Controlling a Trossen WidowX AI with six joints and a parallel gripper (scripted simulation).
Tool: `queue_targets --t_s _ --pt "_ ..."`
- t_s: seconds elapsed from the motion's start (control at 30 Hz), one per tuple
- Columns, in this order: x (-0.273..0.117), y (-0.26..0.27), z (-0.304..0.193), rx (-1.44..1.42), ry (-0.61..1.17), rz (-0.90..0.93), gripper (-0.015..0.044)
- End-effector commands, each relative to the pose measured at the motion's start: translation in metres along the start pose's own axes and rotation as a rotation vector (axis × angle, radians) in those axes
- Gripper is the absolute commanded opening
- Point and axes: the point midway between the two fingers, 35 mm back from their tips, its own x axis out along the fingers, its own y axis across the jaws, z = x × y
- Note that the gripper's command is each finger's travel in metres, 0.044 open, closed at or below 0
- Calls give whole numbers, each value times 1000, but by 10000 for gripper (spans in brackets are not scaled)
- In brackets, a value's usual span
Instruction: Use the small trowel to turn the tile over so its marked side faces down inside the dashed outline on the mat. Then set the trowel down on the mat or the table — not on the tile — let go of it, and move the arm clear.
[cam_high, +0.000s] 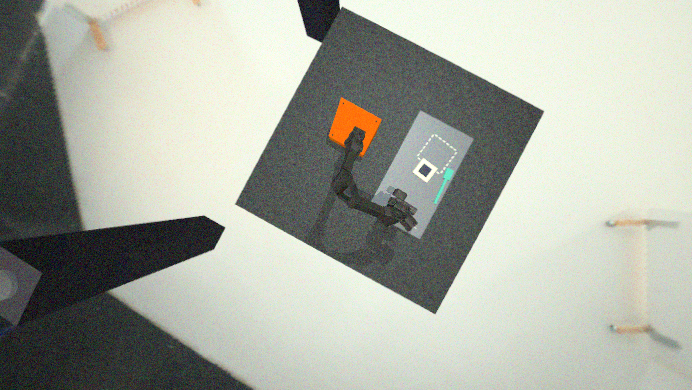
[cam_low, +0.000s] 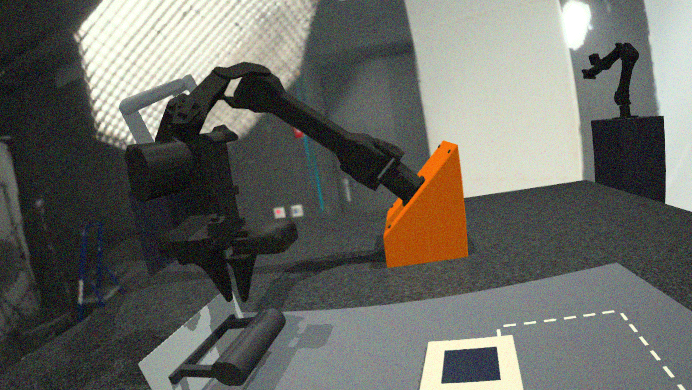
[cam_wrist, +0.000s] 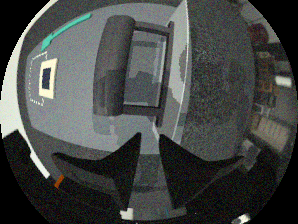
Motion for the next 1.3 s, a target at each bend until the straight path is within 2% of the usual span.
queue_targets --t_s 0.0,0.5,0.87,1.27 --pt "1 -13 1 6 -3 6 100" --pt "1 -59 0 7 -4 4 100" --pt "0 -51 0 7 -3 -1 100" --pt "-15 23 3 6 -1 10 100"
